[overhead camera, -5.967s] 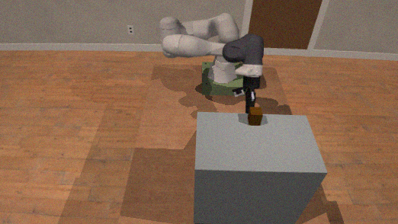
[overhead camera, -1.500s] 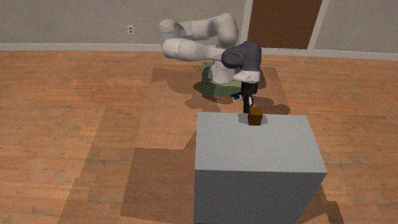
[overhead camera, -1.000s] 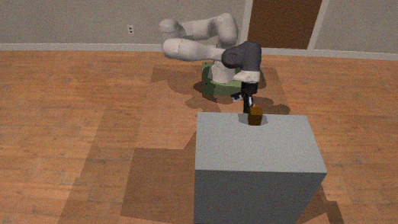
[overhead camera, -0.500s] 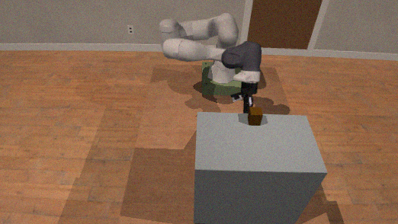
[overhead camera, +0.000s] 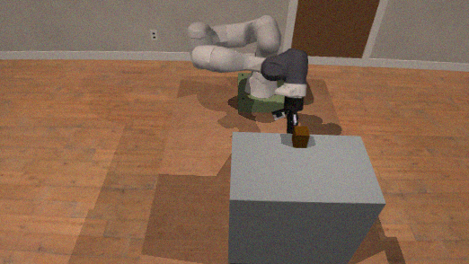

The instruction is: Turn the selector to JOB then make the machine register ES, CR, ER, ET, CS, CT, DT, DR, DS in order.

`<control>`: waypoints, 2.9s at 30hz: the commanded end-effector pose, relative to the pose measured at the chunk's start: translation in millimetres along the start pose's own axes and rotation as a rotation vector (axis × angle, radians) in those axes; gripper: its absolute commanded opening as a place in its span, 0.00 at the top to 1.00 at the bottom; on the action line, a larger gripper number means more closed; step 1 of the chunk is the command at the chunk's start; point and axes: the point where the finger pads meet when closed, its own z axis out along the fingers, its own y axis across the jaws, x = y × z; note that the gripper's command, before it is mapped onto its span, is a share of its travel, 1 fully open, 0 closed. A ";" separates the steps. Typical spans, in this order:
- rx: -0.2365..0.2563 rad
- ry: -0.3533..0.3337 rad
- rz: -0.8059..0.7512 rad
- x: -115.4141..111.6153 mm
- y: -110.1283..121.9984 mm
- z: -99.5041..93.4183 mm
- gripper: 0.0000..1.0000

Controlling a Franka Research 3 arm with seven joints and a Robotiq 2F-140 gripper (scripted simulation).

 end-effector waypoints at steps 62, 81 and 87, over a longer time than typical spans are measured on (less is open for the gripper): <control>0.003 -0.004 0.002 -27.4 -1.5 -32.9 0.90; 0.003 -0.004 0.002 -69.3 -1.6 -26.4 0.90; 0.003 -0.004 0.002 -69.3 -1.6 -16.6 0.90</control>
